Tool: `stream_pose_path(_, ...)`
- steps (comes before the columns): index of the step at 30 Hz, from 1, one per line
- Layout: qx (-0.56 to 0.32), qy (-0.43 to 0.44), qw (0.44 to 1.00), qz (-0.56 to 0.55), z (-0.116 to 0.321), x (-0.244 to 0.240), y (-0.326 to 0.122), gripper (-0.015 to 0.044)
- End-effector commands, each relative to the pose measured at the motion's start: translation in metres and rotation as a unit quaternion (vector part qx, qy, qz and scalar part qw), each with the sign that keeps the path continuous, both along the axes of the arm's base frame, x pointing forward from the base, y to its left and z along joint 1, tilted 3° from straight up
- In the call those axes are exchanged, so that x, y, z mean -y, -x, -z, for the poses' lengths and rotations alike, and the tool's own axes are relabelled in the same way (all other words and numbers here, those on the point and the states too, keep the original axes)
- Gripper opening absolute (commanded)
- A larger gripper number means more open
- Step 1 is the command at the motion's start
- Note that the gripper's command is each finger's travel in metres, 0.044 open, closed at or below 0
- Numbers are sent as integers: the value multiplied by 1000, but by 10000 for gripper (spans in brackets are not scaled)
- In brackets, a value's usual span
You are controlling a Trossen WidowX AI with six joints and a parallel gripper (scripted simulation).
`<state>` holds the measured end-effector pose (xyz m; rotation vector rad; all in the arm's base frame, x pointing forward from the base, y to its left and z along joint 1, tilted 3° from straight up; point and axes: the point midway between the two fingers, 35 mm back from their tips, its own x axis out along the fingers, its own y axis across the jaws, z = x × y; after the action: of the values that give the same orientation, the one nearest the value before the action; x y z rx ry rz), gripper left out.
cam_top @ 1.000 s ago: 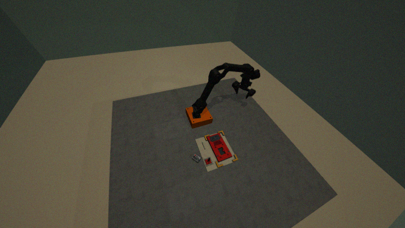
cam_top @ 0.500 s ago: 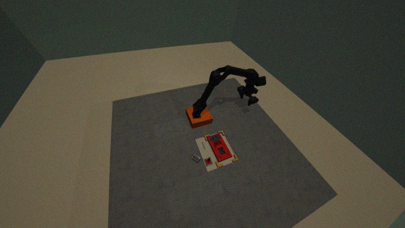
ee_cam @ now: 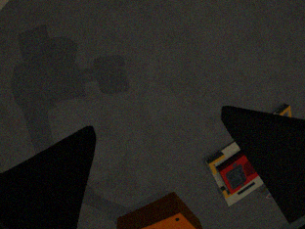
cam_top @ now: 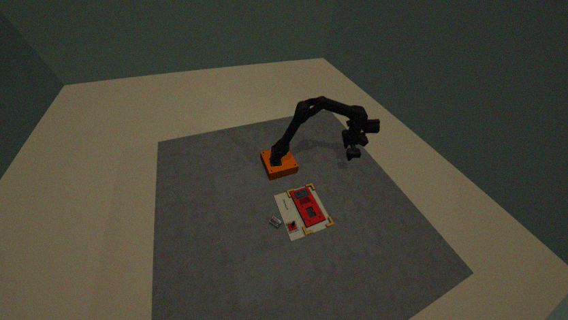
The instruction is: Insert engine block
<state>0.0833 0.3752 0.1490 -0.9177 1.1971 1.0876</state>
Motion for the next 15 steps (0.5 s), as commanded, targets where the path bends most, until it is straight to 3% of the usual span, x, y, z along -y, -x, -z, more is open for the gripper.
stream_pose_path(1,-4,1,998,66,2,7,-22,440)
stream_pose_path(15,-25,3,953,301,9,40,-93,440)
